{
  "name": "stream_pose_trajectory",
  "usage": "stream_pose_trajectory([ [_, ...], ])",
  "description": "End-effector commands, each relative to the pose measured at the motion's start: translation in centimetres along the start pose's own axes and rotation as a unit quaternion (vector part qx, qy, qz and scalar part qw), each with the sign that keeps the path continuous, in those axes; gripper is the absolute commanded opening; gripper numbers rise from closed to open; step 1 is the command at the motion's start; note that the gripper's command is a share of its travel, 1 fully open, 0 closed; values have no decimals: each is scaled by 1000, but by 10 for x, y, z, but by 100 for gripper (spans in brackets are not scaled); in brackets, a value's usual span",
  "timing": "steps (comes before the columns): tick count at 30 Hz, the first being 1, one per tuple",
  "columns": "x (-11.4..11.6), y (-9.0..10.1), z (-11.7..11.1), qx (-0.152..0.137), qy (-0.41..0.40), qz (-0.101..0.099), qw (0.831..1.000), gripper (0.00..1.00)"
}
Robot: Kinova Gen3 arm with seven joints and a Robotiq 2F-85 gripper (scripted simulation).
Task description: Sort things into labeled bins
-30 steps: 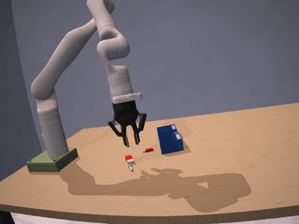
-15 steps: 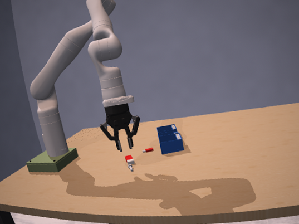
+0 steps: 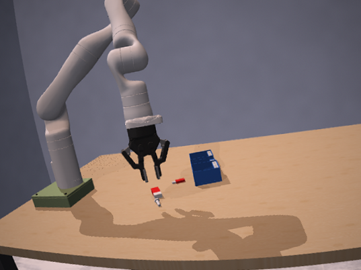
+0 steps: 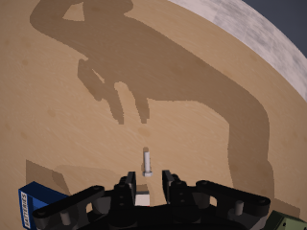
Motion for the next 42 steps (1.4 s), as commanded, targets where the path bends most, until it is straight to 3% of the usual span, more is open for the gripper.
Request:
stream_pose_trajectory([
  [1, -1, 0, 0, 0, 1, -1, 1000, 30],
  [9, -1, 0, 0, 0, 1, -1, 1000, 30],
  [26, 4, -59, 0, 0, 1, -1, 1000, 30],
  [42, 1, -61, 0, 0, 1, -1, 1000, 30],
])
Point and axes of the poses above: the point where the finger pads meet when closed, its own y axis back along the fingers, its own x axis across the jaws, z = x × y, the point moved 8 cm from there along y, back along the fingers, and after that the axes turned 2 degrees about y, right-handed, at the moved point
